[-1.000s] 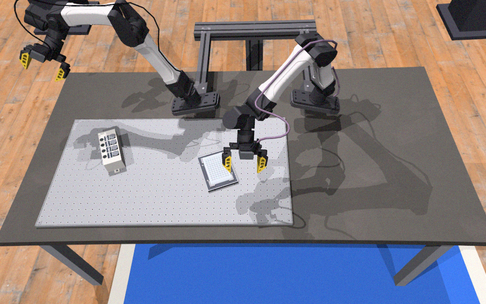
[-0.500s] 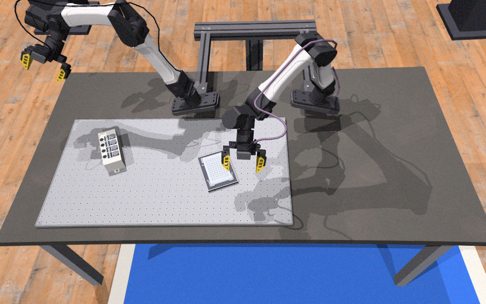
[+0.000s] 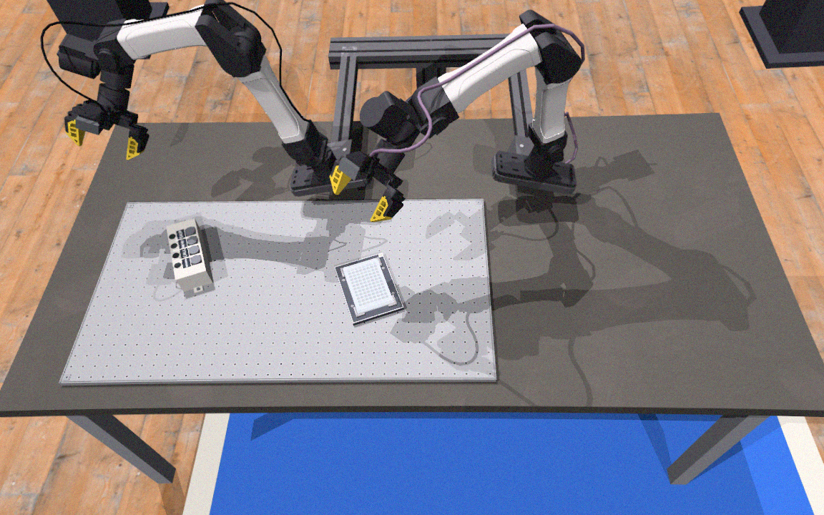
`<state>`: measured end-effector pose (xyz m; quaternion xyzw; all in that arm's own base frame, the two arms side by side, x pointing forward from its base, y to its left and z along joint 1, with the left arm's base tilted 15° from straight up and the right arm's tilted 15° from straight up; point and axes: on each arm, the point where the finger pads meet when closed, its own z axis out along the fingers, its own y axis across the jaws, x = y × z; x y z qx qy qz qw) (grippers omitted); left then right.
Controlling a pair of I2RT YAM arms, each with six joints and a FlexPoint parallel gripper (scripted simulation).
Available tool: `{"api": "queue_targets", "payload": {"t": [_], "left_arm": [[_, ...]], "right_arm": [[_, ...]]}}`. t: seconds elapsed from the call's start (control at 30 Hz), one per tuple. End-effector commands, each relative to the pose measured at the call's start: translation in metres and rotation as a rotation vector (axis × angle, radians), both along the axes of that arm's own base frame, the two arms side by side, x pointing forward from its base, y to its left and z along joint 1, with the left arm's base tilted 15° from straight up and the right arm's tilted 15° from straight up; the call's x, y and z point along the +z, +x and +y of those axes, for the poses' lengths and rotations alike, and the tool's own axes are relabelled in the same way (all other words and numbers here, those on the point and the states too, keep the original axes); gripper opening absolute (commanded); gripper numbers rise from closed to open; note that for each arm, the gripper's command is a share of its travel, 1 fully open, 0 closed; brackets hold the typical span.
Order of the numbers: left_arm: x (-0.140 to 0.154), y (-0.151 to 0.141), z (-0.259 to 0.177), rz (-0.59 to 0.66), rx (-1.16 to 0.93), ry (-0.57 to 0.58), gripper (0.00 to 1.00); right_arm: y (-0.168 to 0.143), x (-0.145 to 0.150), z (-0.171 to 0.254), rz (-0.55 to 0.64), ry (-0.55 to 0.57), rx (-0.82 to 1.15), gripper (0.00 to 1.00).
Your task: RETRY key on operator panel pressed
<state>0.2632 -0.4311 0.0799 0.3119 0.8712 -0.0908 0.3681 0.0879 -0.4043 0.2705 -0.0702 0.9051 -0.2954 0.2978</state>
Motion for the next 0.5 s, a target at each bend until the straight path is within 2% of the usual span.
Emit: {"api": "queue_targets", "payload": {"t": [0.0,0.27,0.4,0.47], "left_arm": [[0.078,-0.056,-0.049,-0.032,-0.299,-0.097,1.00],[0.144,-0.156,-0.075,-0.089,-0.684,-0.164,1.00],[0.148,-0.167,-0.078,-0.093,-0.719,-0.169,1.00],[0.161,-0.179,-0.078,-0.102,-0.743,-0.194,1.00]], "right_arm": [[0.013,-0.015,0.028,0.050,0.063,-0.045,1.00],[0.046,-0.067,0.072,0.120,0.218,-0.077,1.00],[0.054,-0.077,0.083,0.134,0.250,-0.073,1.00],[0.063,-0.089,0.095,0.150,0.288,-0.066,1.00]]}}
